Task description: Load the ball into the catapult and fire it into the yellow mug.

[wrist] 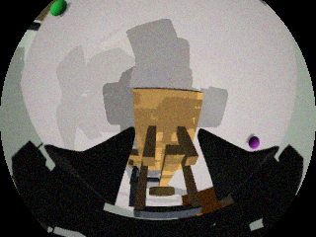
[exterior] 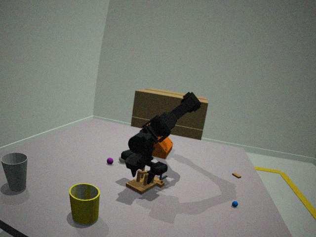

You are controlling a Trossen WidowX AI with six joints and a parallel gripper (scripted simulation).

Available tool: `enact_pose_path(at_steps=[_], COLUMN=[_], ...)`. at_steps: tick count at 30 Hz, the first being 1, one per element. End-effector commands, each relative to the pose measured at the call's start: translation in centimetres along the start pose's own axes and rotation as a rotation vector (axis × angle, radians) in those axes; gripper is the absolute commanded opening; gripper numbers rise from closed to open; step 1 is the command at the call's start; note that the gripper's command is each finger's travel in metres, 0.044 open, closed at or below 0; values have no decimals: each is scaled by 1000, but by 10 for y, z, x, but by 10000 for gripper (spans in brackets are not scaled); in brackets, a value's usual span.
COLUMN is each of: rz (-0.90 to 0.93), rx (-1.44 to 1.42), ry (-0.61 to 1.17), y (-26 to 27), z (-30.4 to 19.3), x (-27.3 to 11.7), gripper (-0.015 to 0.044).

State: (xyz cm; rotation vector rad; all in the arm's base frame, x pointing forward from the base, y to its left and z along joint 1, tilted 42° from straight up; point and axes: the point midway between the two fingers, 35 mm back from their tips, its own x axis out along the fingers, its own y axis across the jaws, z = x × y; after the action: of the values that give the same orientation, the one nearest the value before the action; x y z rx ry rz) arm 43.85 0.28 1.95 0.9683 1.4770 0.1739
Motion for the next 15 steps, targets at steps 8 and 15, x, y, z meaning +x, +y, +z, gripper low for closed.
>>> enact_pose_path(at_steps=[8,15], rz=[-4,2], rx=[-1,4], ry=[-4,-11], y=[-2,-3], z=[0,0], x=[-99,-94], gripper=[440,440])
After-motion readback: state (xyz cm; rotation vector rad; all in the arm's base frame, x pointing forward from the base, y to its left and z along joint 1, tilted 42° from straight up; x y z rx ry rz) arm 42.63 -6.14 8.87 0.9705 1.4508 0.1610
